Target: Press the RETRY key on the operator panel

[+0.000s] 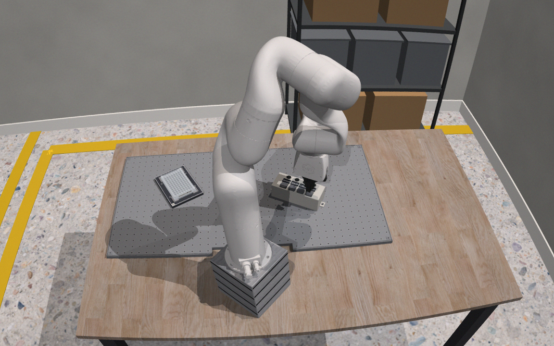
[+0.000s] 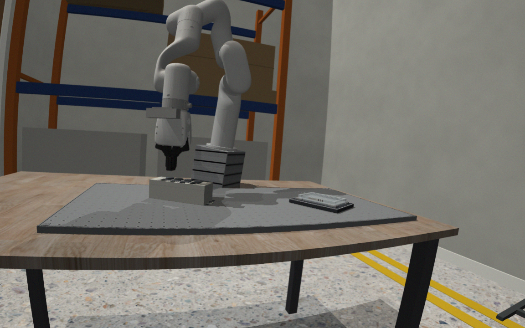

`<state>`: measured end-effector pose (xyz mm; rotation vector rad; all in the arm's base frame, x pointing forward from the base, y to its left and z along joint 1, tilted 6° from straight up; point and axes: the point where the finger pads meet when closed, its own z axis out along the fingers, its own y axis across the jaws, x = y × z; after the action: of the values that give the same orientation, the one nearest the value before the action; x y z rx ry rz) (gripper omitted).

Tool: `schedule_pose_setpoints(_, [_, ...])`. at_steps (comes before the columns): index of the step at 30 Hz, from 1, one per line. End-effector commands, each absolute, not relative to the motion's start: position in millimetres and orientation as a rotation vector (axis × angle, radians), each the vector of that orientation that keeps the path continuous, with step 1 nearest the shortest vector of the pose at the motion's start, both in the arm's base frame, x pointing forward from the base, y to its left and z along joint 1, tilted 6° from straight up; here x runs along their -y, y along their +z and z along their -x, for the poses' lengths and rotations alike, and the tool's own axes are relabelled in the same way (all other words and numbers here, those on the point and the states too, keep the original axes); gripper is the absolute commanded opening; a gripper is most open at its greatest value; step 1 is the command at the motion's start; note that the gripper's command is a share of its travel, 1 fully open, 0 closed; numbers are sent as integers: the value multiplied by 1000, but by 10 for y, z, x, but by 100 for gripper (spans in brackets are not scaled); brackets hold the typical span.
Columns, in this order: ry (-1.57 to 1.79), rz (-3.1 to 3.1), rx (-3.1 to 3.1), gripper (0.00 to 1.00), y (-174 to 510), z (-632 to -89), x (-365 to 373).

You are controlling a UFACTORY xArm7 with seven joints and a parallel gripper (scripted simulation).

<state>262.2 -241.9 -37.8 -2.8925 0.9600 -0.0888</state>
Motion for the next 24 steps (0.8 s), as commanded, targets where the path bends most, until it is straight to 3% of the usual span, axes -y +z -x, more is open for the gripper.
schedule_pose_setpoints(1, [-92,2895,-961,0,-398,-2631,2428])
schedule_pose_setpoints(24, [-93,2894,-961,0,-537,-2643,2418])
